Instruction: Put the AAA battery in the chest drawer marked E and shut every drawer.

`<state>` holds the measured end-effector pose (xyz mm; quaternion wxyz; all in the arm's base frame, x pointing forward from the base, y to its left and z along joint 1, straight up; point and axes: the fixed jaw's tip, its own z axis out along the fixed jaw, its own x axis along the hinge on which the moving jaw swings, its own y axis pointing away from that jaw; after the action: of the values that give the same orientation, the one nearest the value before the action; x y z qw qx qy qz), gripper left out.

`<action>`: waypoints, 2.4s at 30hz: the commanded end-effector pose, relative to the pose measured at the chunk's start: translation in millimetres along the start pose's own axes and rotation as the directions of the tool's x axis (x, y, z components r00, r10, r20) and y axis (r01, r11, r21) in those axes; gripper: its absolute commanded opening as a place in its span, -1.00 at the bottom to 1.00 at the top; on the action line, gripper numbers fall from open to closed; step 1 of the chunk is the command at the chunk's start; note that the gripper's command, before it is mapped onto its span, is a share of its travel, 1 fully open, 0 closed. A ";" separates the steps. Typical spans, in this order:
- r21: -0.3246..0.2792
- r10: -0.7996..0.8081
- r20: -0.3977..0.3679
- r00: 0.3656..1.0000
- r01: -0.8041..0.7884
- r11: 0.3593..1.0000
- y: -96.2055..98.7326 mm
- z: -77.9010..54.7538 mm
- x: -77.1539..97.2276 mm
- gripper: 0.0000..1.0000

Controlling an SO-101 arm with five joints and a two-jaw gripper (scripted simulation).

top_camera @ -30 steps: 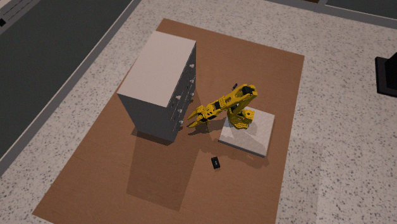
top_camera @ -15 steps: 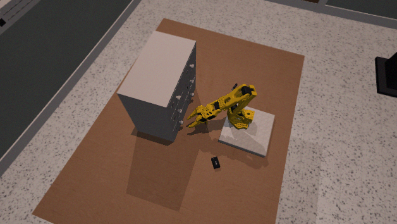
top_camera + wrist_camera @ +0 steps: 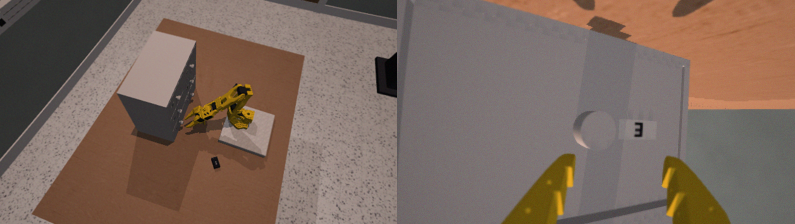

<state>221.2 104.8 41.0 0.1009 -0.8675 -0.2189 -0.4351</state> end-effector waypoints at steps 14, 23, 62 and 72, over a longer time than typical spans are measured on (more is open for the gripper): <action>-0.024 0.016 -0.014 1.000 -0.016 1.000 8.0 16.0 2.3 -0.57; -0.032 0.021 -0.015 1.000 -0.022 0.999 10.4 22.2 0.8 -0.57; -0.039 0.027 -0.015 1.000 -0.027 0.999 12.9 24.0 2.4 -0.57; -0.039 0.027 -0.015 1.000 -0.027 0.999 12.9 24.0 2.4 -0.65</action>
<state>242.4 104.1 28.2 0.0933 -0.8696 -0.2014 -0.4410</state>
